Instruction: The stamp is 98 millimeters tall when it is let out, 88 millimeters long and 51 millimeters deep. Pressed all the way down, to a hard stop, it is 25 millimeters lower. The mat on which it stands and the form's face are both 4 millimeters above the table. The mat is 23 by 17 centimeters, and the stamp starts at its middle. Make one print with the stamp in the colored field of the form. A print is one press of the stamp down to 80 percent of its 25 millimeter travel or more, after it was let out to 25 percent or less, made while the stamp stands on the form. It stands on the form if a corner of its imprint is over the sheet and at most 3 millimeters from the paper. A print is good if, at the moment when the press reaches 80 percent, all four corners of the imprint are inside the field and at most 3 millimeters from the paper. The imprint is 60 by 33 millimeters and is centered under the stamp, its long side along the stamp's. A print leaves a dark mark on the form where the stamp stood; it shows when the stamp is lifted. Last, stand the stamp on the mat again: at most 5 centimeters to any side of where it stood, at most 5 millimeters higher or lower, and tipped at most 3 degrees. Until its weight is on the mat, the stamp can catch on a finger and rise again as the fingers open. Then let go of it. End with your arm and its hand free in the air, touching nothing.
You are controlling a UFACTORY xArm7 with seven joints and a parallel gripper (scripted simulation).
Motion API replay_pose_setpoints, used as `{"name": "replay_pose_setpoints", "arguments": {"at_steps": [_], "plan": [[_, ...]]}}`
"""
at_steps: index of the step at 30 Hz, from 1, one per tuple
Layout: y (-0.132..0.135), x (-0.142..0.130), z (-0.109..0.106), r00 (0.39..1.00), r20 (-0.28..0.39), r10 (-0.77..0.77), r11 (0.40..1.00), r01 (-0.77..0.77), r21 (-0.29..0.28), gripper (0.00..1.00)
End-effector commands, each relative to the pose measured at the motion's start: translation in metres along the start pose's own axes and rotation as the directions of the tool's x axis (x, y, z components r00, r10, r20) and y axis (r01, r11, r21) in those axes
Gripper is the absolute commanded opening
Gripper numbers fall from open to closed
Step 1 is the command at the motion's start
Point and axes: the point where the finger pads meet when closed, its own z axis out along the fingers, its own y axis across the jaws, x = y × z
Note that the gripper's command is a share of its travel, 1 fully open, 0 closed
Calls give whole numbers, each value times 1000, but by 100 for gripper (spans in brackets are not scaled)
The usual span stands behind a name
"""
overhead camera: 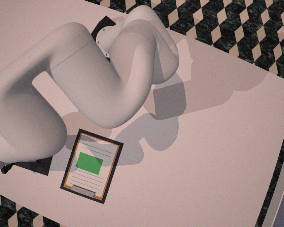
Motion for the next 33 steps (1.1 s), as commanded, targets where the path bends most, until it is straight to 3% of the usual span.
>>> {"name": "replay_pose_setpoints", "arguments": {"at_steps": [1,2,3,33], "plan": [[1,-1,-2,1000,4,0,1000,0,-3,96],[1,-1,-2,1000,4,0,1000,0,-3,96],[1,-1,-2,1000,4,0,1000,0,-3,35],[1,-1,-2,1000,4,0,1000,0,-3,35]]}}
